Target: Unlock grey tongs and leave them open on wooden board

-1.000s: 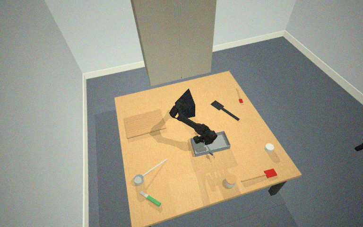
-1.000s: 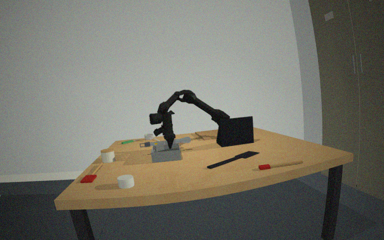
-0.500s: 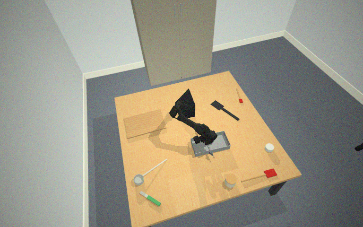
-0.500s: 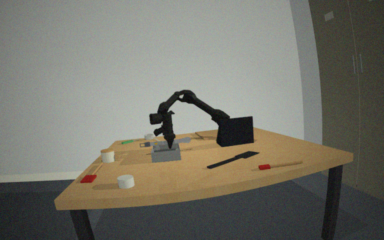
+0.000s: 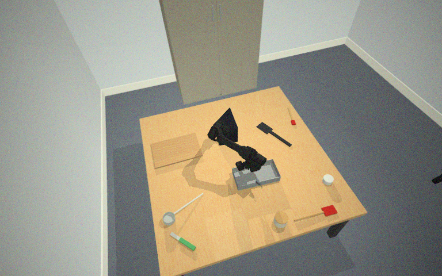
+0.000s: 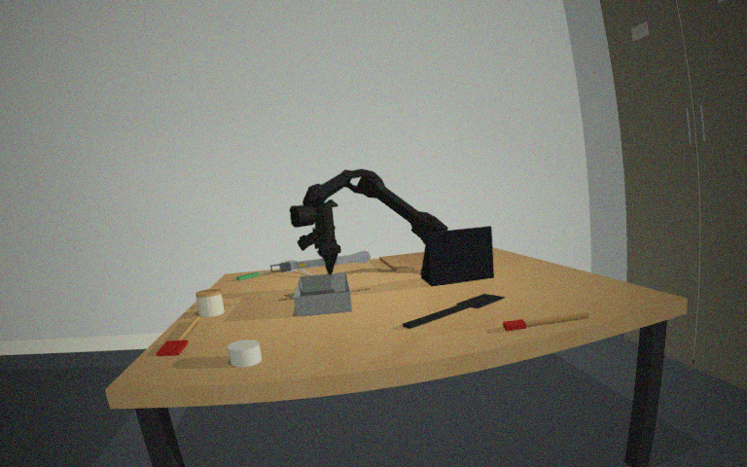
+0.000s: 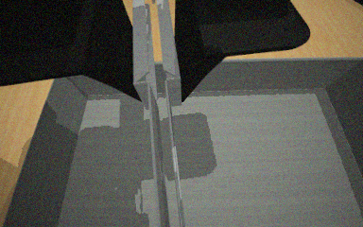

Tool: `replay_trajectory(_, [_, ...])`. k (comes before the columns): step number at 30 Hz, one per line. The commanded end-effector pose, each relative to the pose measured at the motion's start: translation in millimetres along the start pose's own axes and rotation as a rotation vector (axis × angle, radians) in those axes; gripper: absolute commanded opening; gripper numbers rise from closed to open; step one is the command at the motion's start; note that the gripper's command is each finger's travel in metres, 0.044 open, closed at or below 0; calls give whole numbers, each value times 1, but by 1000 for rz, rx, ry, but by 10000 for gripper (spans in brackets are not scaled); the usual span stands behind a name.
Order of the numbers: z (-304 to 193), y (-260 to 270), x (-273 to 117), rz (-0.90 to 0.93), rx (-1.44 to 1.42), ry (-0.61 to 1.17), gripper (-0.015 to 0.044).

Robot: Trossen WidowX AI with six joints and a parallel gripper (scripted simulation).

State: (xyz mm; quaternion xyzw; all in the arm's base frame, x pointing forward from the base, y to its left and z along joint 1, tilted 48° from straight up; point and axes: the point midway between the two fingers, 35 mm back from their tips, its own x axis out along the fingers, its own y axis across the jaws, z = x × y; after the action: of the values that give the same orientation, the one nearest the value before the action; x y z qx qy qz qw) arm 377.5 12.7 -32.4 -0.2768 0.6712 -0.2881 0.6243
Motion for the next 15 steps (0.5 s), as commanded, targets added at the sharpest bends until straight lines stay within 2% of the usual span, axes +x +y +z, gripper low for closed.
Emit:
replay_trajectory(1, [1, -2, -3, 5, 10, -5, -150])
replay_trajectory(7, [2, -15, 0, 6, 26, 3, -150])
replay_trajectory(15, [2, -67, -2, 32, 123, 5, -150])
